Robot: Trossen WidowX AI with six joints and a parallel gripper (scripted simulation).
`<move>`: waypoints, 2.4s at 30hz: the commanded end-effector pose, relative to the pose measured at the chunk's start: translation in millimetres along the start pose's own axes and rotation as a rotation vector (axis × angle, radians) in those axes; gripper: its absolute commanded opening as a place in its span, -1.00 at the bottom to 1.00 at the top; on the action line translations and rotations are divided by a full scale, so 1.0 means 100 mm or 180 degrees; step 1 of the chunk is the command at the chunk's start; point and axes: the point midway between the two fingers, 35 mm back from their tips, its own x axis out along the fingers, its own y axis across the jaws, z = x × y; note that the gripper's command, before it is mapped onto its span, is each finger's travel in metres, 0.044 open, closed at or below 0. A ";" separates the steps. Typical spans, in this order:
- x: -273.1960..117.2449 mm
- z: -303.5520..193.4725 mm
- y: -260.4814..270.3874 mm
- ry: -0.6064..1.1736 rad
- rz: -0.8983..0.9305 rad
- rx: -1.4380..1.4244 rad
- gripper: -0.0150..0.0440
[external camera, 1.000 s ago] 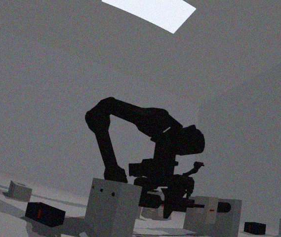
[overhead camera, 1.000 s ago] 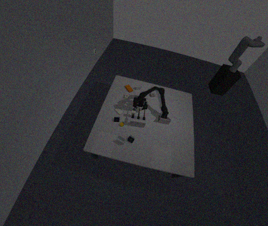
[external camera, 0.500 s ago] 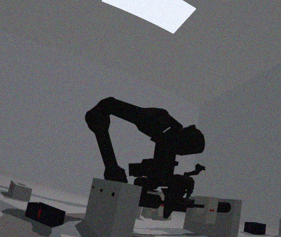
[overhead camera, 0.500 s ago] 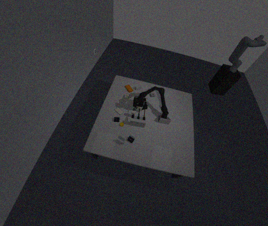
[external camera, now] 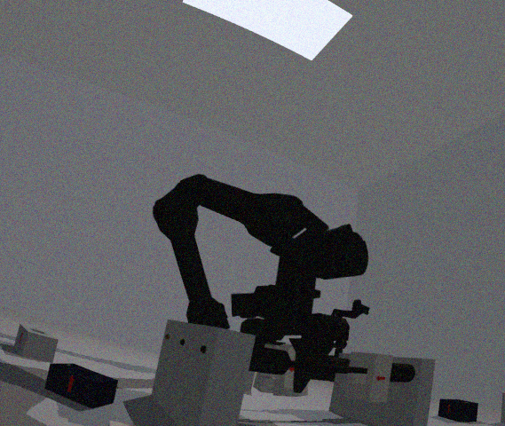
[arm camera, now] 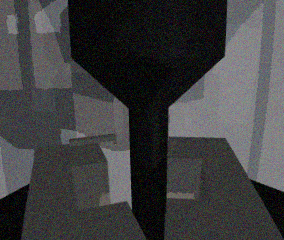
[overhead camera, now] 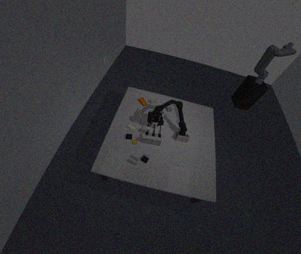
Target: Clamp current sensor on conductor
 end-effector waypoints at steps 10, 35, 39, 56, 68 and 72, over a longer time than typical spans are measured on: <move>-0.09 -0.01 0.01 -0.0002 0.0391 -0.0020 -0.49; -0.16 0.00 0.01 -0.0018 0.0676 -0.0028 -0.49; -0.16 0.00 0.01 -0.0018 0.0676 -0.0028 -0.49; -0.16 0.00 0.01 -0.0018 0.0676 -0.0028 -0.49; -0.16 0.00 0.01 -0.0018 0.0676 -0.0028 -0.49; -0.16 0.00 0.01 -0.0018 0.0676 -0.0028 -0.49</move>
